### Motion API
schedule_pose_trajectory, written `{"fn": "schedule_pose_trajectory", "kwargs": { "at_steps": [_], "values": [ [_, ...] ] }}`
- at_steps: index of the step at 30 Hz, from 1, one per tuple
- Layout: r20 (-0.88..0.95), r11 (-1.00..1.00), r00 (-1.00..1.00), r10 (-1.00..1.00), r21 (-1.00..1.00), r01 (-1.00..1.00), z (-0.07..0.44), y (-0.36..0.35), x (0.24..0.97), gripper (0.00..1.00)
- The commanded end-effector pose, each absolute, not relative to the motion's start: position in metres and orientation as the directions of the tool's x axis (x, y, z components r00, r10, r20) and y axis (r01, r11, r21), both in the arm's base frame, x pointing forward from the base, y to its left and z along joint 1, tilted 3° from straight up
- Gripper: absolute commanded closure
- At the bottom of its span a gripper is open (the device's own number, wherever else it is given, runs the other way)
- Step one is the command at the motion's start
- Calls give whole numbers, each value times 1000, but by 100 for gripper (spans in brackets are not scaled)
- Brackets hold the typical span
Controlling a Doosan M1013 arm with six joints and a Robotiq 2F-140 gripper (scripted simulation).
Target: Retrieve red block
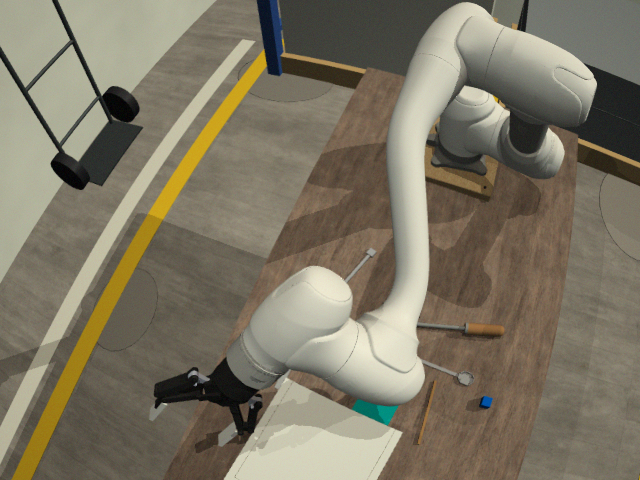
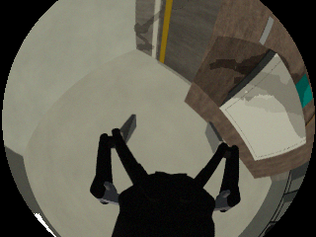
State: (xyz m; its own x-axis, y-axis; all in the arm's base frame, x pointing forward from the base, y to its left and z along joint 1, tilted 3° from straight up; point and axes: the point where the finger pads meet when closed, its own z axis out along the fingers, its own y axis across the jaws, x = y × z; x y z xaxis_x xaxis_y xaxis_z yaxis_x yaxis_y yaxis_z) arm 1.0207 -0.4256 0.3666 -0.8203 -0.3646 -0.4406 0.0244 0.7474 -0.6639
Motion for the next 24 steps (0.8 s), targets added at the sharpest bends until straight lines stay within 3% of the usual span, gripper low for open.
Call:
{"fn": "schedule_pose_trajectory", "kwargs": {
  "at_steps": [1,2,3,6,10,16,19,24],
  "values": [
    [-441,747,-820,-365,-664,25,367,-426,1021,0],
    [-441,747,-820,-365,-664,25,367,-426,1021,0],
    [-441,748,-820,-364,-663,25,367,-425,1020,100],
    [-454,795,-832,-318,-607,27,350,-374,1006,100],
    [-422,931,-898,-124,-362,42,319,-299,969,100],
    [-422,931,-898,-124,-362,42,291,-202,925,100],
    [-383,956,-921,-66,-288,51,285,-189,913,100],
    [-331,974,-944,-13,-219,63,256,-97,850,100]
  ]
}}
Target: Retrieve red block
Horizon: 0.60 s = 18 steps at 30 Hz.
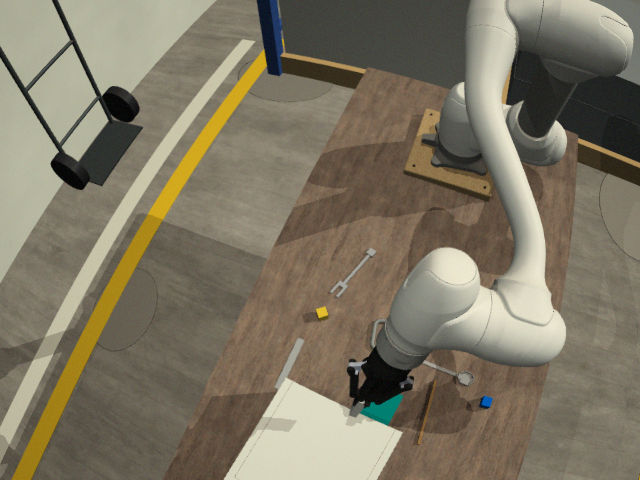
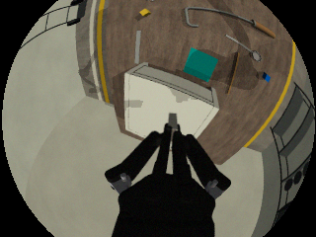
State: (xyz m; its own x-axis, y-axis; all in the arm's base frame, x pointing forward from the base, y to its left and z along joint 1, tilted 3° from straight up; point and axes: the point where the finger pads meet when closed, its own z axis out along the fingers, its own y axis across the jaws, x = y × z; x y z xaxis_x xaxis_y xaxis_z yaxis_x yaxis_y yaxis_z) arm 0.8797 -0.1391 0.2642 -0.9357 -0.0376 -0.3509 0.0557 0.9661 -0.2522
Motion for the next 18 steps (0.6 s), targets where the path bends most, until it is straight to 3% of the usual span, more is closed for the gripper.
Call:
{"fn": "schedule_pose_trajectory", "kwargs": {
  "at_steps": [1,12,18],
  "values": [
    [-271,984,-962,32,-161,78,251,-86,836,100],
    [-152,991,-984,95,-81,108,215,31,722,100],
    [-42,990,-990,136,-35,137,193,109,619,100]
  ]
}}
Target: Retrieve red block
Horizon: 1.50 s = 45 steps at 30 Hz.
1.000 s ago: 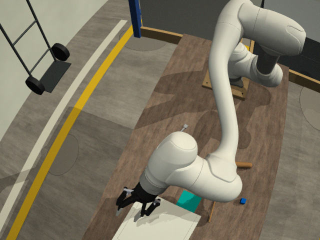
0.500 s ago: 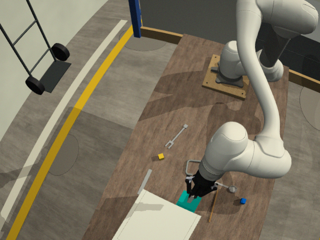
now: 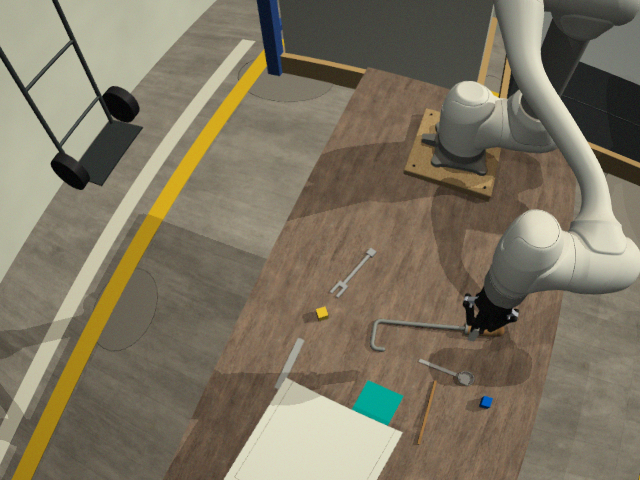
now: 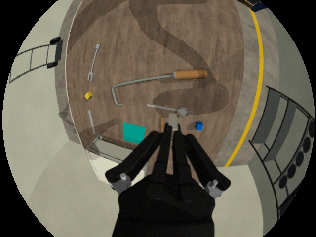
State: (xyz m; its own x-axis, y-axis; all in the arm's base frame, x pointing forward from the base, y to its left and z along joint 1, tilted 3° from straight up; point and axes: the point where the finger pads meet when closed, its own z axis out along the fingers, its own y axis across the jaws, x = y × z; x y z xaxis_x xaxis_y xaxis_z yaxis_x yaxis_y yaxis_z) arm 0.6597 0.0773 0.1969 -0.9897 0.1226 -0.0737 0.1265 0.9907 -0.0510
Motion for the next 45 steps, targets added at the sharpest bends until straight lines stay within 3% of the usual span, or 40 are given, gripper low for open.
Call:
{"fn": "schedule_pose_trajectory", "kwargs": {
  "at_steps": [1,3,45],
  "values": [
    [-40,990,-990,136,-35,138,190,120,604,100],
    [-40,990,-990,136,-35,138,187,140,578,100],
    [-40,990,-990,136,-35,138,187,140,578,100]
  ]
}}
